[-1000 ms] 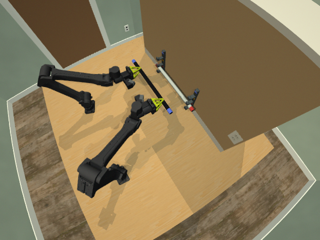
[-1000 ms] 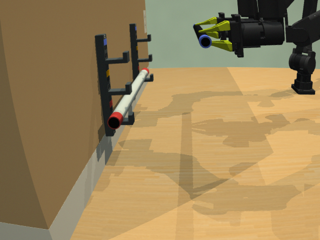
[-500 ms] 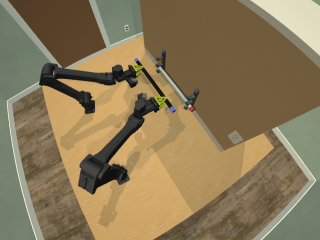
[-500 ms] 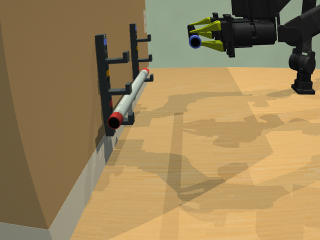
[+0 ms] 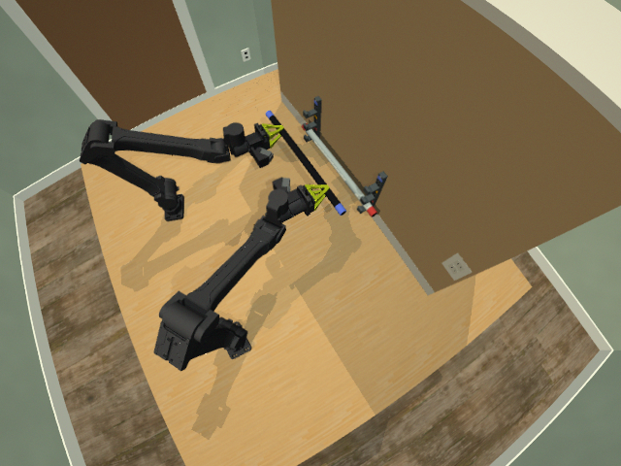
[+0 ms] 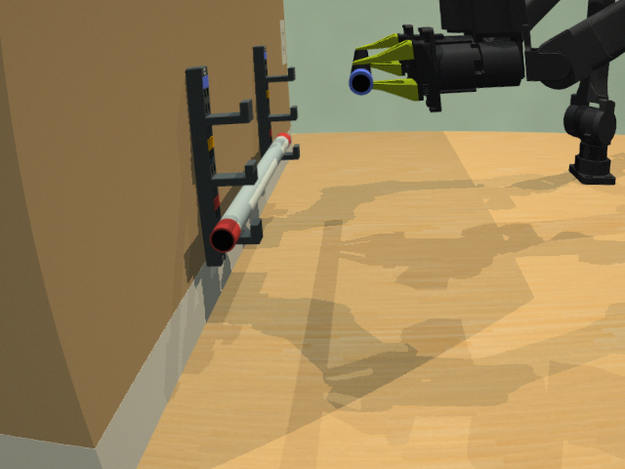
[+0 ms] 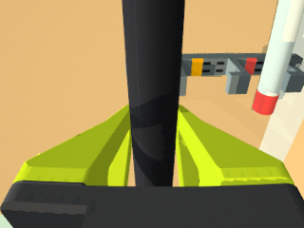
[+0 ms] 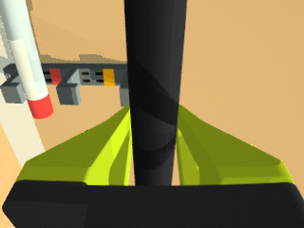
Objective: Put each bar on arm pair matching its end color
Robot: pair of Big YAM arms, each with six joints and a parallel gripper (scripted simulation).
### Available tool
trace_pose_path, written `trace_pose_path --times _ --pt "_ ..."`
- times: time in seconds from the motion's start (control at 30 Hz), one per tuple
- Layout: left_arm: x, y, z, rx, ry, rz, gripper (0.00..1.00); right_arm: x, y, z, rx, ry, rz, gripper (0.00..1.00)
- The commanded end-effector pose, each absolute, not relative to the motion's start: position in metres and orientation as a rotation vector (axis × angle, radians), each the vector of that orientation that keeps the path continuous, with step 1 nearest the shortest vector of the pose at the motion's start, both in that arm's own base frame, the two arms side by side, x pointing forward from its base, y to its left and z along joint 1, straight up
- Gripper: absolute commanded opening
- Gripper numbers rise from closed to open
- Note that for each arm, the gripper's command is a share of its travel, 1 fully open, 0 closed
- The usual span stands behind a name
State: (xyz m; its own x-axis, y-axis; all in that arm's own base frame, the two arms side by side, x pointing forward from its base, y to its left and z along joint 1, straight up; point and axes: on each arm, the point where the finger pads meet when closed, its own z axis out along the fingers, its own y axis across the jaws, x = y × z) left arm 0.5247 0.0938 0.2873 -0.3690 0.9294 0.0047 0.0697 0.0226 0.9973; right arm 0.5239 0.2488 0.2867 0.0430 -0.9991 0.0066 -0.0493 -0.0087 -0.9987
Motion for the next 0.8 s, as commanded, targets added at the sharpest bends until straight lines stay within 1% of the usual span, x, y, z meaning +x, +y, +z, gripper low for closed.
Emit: trace_pose_path --times 0.0,0.77 --pt "0.546 0.109 0.328 0.978 1.488 1.495 0.00 0.550 0.248 0.336 -1.163 1.179 -1.186 0.00" --pt "0.579 0.122 0.328 0.978 1.488 1.495 0.00 0.585 0.249 0.337 -1.163 1.179 -1.185 0.00"
